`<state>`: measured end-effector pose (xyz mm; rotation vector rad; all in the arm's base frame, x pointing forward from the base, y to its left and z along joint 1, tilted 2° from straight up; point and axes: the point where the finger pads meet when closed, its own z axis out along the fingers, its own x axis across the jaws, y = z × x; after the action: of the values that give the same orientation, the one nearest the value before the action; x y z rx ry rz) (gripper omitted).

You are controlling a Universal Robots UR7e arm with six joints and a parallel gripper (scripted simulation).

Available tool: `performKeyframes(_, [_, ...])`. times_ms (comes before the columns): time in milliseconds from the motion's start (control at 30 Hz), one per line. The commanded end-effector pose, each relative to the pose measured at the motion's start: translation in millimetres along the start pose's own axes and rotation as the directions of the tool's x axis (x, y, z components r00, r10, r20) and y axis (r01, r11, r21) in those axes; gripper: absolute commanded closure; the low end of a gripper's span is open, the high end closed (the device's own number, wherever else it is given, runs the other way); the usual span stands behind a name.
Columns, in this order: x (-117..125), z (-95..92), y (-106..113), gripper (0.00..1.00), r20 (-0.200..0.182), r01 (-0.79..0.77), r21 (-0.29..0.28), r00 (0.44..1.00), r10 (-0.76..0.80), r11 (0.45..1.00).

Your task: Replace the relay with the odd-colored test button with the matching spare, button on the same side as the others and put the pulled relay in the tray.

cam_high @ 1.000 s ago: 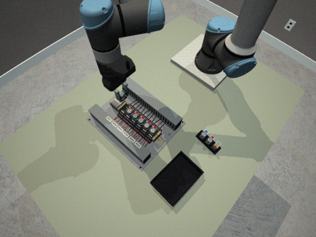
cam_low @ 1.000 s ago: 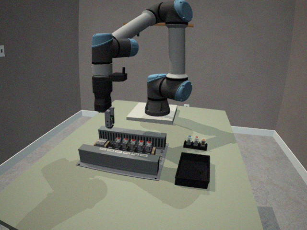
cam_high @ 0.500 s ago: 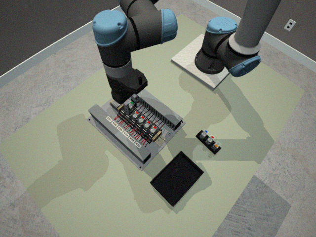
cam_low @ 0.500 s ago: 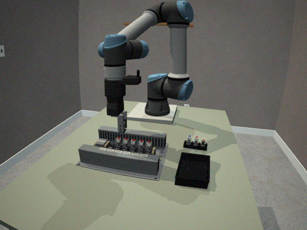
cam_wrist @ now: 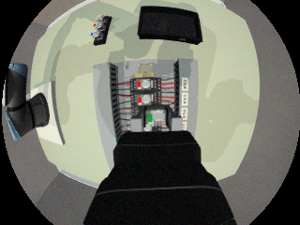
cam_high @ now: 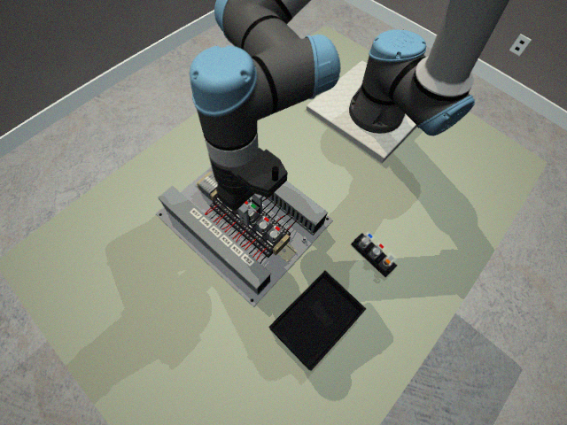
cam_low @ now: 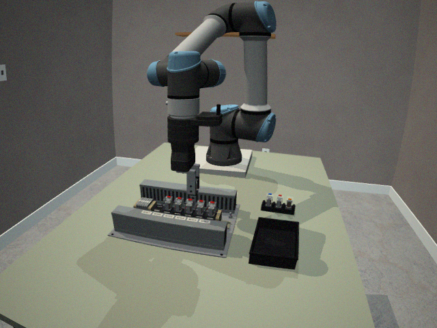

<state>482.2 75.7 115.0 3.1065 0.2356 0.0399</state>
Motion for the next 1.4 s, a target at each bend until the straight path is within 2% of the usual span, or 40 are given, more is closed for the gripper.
performKeyframes(0, [3,0.4,-6,1.0,-0.001,-0.002,-0.003,1.0,0.002,1.0])
performKeyframes(167, [3,0.4,-6,1.0,-0.001,-0.002,-0.003,1.0,0.002,1.0])
performKeyframes(333, [15,7.6,-64,1.0,-0.001,-0.002,-0.002,1.0,0.002,1.0])
performKeyframes(733, [15,7.6,-64,1.0,-0.001,-0.002,-0.002,1.0,0.002,1.0])
performKeyframes(900, [27,14.8,-121,1.0,-0.001,-0.002,-0.002,1.0,0.002,1.0])
performKeyframes(1300, [27,14.8,-121,1.0,-0.001,-0.002,-0.002,1.0,0.002,1.0])
performKeyframes(1367, [32,17.6,-143,1.0,-0.001,-0.002,-0.002,1.0,0.002,1.0])
